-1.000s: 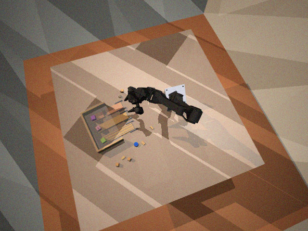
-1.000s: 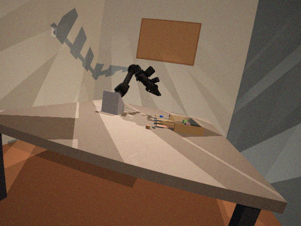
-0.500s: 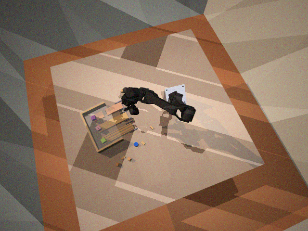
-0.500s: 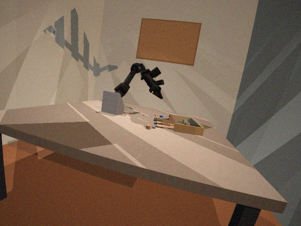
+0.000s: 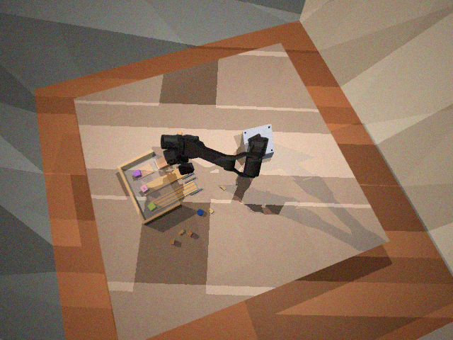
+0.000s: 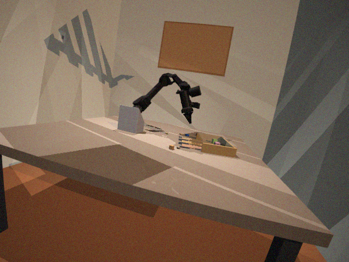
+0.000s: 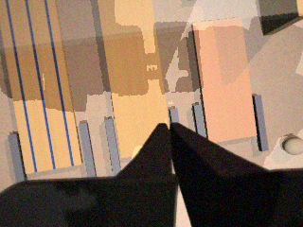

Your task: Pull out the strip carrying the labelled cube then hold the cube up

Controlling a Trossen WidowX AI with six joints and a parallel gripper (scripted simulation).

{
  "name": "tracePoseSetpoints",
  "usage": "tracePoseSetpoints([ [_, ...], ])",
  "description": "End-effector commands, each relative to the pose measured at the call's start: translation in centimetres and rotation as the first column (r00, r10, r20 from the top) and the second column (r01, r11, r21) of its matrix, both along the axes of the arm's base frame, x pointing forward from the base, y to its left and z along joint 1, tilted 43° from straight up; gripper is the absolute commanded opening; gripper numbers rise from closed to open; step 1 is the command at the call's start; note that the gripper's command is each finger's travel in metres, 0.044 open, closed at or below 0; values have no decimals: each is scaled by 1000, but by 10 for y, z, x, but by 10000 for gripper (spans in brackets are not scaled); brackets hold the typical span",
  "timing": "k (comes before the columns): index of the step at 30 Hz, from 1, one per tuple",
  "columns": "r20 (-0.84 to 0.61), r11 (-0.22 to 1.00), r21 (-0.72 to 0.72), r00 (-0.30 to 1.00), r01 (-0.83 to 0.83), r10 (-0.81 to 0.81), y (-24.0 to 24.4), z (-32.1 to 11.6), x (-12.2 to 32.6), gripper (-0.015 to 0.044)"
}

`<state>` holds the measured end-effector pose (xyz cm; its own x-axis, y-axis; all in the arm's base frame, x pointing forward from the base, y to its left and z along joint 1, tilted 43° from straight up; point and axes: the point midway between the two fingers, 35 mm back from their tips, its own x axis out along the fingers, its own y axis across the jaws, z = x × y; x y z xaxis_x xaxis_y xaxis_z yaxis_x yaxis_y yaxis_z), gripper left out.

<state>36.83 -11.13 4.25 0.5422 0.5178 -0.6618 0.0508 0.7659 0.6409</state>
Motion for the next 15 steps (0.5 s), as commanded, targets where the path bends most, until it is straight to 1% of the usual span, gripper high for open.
tracePoseSetpoints([
  [1, -209, 940, 55, 917, -337, 340, 37, -29, 19, 0],
  [15, -209, 940, 55, 917, -337, 340, 37, -29, 16, 0],
])
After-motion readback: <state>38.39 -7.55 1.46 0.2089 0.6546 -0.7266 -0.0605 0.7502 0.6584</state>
